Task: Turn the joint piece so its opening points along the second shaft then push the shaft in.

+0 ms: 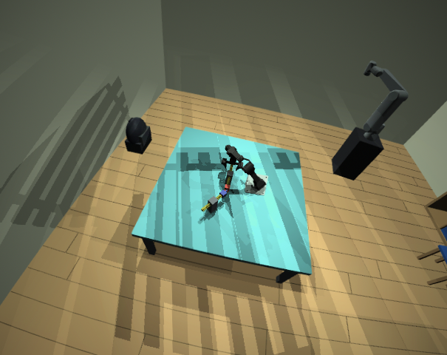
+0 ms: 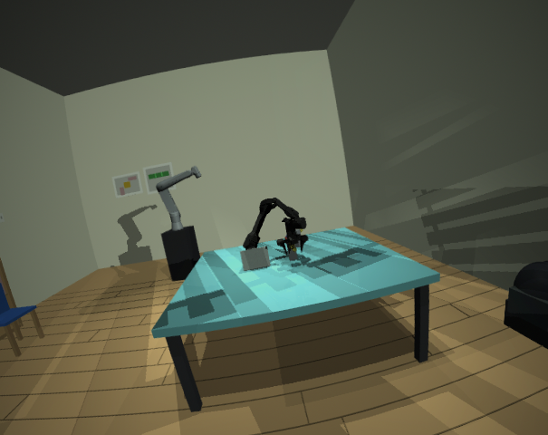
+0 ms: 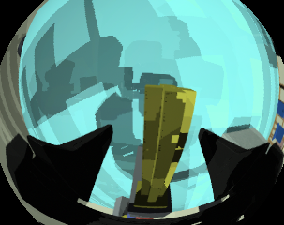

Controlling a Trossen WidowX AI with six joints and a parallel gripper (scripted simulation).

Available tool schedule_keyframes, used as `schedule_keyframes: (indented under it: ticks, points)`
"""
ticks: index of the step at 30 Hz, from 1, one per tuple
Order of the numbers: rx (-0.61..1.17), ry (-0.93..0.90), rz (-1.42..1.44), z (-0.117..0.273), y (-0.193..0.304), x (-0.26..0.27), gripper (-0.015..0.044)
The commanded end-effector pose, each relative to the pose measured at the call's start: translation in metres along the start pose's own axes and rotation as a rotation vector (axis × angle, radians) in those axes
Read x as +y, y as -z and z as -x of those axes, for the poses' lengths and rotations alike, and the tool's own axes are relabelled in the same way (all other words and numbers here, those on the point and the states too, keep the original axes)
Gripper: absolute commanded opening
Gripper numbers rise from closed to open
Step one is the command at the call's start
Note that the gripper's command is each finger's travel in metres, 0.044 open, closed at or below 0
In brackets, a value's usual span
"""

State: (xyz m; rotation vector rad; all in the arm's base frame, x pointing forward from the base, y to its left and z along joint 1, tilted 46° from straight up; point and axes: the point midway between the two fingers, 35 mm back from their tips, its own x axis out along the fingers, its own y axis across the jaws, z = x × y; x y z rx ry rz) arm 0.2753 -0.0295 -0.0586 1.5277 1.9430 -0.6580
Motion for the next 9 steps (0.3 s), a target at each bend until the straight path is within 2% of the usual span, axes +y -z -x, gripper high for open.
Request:
schedule_keyframes:
  ticks: [1, 5, 9]
  points:
    - [0.000, 0.000, 0.000, 0.000, 0.000, 0.000, 0.0440]
    - [0.000, 0.000, 0.000, 0.003, 0.000, 0.000, 0.0440]
    - [0.003, -0.005, -0.002, 0.030, 0.000, 0.000, 0.0440]
